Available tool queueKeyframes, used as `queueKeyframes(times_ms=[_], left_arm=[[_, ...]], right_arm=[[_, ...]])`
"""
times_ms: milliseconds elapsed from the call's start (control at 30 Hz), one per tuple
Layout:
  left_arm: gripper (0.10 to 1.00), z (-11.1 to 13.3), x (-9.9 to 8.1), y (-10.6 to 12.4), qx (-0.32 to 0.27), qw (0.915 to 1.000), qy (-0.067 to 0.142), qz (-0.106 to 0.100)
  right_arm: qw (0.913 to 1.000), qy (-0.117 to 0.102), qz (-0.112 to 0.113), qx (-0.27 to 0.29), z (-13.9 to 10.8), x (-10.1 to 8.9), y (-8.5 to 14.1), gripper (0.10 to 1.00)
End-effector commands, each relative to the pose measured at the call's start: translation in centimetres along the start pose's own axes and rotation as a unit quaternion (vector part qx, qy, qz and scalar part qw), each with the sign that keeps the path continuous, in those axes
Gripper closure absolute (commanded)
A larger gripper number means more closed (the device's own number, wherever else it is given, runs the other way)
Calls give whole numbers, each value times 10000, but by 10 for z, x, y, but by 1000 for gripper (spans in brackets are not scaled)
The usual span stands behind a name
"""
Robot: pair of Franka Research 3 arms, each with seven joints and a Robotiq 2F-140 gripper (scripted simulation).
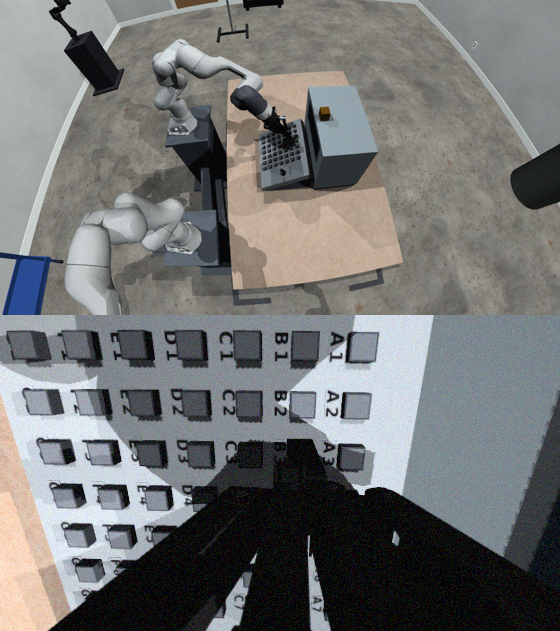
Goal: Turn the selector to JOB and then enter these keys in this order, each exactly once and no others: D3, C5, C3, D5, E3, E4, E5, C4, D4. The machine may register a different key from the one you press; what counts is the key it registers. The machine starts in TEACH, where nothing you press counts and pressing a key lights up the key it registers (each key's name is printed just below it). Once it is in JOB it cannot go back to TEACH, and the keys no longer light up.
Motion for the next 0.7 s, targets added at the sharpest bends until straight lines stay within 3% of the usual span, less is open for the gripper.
queueKeyframes(times_ms=[0,667], left_arm=[[999,1,0,1,32,10000,-20,12],[999,1,4,1,32,10000,-20,12]], right_arm=[[10000,3,-10,-21,-1,0,-1,98],[10000,3,-10,-21,-1,0,-1,98]])
Point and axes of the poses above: on each arm, the point where the finger pads meet when closed, its own x axis out along the fingers, its own y axis across the jaws, z = x × y, the point moved 4 cm from there along -x, back along the fingers, and after that the axes turned 12 degrees about -x, right-handed, at the moved point
